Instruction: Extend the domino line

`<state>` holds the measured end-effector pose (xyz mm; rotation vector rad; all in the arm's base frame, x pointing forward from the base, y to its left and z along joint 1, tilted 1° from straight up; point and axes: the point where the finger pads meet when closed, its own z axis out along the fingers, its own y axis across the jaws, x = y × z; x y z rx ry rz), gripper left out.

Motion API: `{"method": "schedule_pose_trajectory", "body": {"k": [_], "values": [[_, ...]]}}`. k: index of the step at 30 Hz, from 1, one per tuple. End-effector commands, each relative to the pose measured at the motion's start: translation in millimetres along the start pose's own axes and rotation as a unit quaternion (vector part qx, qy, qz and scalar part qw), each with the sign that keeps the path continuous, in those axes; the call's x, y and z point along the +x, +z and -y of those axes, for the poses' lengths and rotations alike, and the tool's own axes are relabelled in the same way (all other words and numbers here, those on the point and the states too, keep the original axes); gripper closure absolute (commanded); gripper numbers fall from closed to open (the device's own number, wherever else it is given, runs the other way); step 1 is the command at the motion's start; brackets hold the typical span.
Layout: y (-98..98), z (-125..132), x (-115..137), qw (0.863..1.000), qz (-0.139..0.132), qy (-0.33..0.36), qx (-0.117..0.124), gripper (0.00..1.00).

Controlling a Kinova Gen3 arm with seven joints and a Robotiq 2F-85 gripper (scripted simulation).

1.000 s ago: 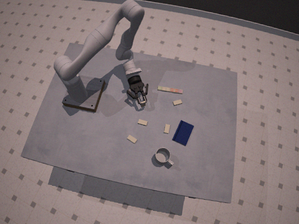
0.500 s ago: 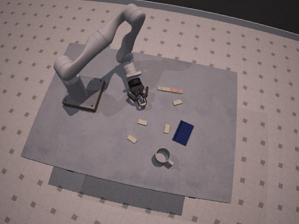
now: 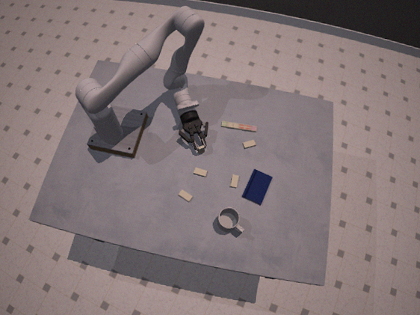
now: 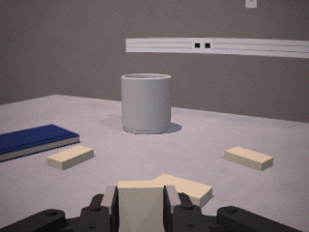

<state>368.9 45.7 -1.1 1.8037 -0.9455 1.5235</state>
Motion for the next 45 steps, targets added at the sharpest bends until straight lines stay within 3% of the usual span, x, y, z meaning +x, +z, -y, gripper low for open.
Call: {"method": "schedule_pose_trajectory", "body": {"k": [1, 14, 15, 45], "values": [[-0.1, 0.3, 0.5, 1.0, 0.0, 0.001, 0.0, 0.71], [-0.1, 0.3, 0.5, 1.0, 0.0, 0.001, 0.0, 0.71], [-0.1, 0.3, 0.5, 1.0, 0.0, 0.001, 0.0, 0.53], [-0.7, 0.3, 0.9, 1.0, 0.0, 0.001, 0.0, 0.53]]}}
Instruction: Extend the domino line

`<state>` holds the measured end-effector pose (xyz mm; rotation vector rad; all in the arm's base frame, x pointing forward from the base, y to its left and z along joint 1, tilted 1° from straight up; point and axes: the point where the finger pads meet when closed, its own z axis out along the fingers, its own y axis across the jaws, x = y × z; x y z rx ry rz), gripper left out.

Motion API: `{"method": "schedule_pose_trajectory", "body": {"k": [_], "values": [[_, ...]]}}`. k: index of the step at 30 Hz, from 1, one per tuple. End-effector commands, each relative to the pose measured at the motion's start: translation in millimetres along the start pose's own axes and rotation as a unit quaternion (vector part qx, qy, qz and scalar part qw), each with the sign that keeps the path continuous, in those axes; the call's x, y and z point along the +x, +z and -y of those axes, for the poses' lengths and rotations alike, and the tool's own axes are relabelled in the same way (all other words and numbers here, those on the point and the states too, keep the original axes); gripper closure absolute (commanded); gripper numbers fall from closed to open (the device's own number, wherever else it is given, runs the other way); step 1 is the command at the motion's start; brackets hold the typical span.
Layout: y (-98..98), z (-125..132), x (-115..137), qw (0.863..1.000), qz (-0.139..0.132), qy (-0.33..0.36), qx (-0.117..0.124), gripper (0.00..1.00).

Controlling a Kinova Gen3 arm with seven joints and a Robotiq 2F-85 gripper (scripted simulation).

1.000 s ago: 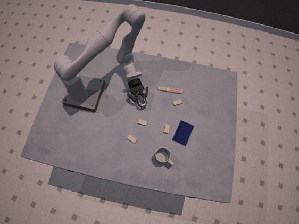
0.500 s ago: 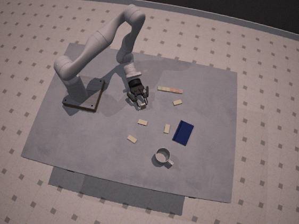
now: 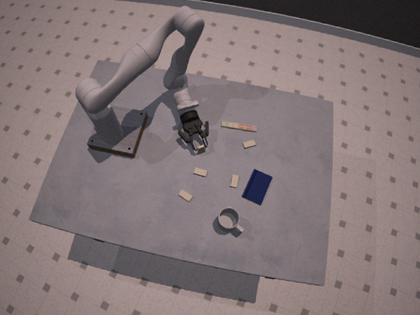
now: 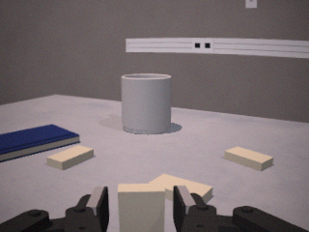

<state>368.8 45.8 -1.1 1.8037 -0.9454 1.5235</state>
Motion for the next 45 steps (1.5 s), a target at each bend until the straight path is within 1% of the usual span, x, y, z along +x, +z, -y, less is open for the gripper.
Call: {"method": "schedule_pose_trajectory", "body": {"k": [1, 7, 9, 19, 24, 45], "values": [[-1.3, 0.3, 1.2, 1.0, 0.0, 0.001, 0.0, 0.53], [-13.9, 0.3, 8.7, 1.0, 0.0, 0.001, 0.0, 0.53], [-13.9, 0.3, 8.7, 1.0, 0.0, 0.001, 0.0, 0.53], [-52.7, 0.3, 31.5, 1.0, 0.0, 0.001, 0.0, 0.53], [-64.5, 0.2, 38.4, 1.0, 0.0, 0.001, 0.0, 0.53], [-66.4, 0.3, 40.5, 1.0, 0.0, 0.001, 0.0, 0.53]]}}
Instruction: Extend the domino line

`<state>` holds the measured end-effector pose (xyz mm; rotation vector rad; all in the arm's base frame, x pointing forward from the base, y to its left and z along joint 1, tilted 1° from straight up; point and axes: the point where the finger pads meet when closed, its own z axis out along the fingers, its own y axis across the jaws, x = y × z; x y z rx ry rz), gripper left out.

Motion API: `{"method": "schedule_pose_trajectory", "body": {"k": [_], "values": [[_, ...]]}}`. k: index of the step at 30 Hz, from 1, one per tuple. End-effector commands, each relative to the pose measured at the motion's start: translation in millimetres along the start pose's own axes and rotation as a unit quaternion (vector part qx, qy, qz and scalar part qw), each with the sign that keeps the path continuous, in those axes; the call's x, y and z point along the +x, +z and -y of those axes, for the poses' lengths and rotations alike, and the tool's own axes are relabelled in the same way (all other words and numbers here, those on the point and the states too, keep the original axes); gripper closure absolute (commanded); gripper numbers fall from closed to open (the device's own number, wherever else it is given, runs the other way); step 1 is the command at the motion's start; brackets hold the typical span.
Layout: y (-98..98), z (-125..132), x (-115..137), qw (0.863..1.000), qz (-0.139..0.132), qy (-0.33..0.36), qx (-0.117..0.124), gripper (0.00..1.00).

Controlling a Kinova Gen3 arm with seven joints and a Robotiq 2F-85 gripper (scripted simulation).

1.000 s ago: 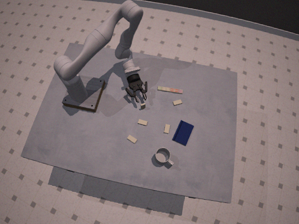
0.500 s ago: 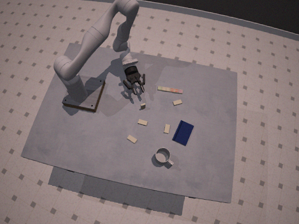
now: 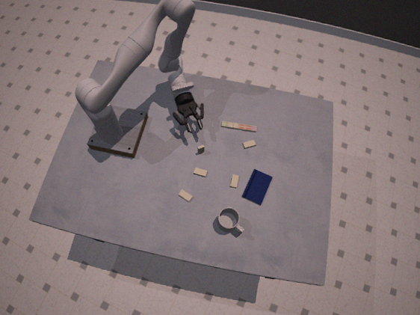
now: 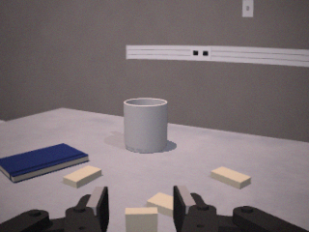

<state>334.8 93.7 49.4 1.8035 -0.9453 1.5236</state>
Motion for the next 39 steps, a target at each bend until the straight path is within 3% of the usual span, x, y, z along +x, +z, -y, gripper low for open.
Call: {"method": "schedule_pose_trajectory", "body": {"k": [1, 19, 39], "values": [[0.2, 0.3, 1.0, 1.0, 0.0, 0.001, 0.0, 0.53], [6.4, 1.2, 8.4, 1.0, 0.0, 0.001, 0.001, 0.53], [26.5, 2.0, 32.2, 1.0, -0.001, 0.001, 0.002, 0.53]]}}
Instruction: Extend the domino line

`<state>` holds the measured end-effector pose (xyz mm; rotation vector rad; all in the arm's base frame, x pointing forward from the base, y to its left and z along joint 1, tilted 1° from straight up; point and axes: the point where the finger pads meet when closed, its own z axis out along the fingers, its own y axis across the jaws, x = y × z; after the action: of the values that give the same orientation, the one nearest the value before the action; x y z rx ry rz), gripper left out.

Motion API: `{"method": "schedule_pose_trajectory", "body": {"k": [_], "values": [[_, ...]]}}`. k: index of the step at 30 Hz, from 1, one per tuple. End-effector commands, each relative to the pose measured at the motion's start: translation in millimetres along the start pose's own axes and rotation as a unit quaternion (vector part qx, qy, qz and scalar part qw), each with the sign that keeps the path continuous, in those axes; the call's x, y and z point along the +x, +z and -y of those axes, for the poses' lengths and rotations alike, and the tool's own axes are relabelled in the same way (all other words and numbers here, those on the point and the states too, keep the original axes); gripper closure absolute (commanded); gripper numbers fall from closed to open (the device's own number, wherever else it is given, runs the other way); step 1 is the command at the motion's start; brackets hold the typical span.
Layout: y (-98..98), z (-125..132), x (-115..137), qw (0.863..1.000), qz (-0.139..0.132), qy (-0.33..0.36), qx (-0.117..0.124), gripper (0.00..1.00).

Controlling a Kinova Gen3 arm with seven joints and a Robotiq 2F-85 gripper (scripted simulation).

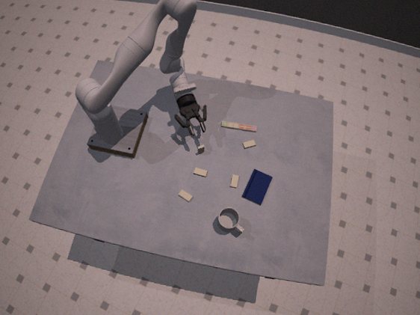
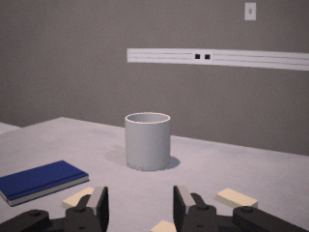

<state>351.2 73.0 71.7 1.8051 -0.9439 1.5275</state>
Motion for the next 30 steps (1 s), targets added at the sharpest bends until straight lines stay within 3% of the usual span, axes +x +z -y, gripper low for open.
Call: {"method": "schedule_pose_trajectory", "body": {"k": [1, 14, 30], "values": [[6.0, 0.1, 7.7, 1.0, 0.0, 0.0, 0.001, 0.53], [26.6, -2.8, 31.9, 1.0, 0.001, -0.002, 0.001, 0.53], [28.5, -0.7, 33.0, 0.995, 0.06, -0.061, 0.044, 0.53]]}}
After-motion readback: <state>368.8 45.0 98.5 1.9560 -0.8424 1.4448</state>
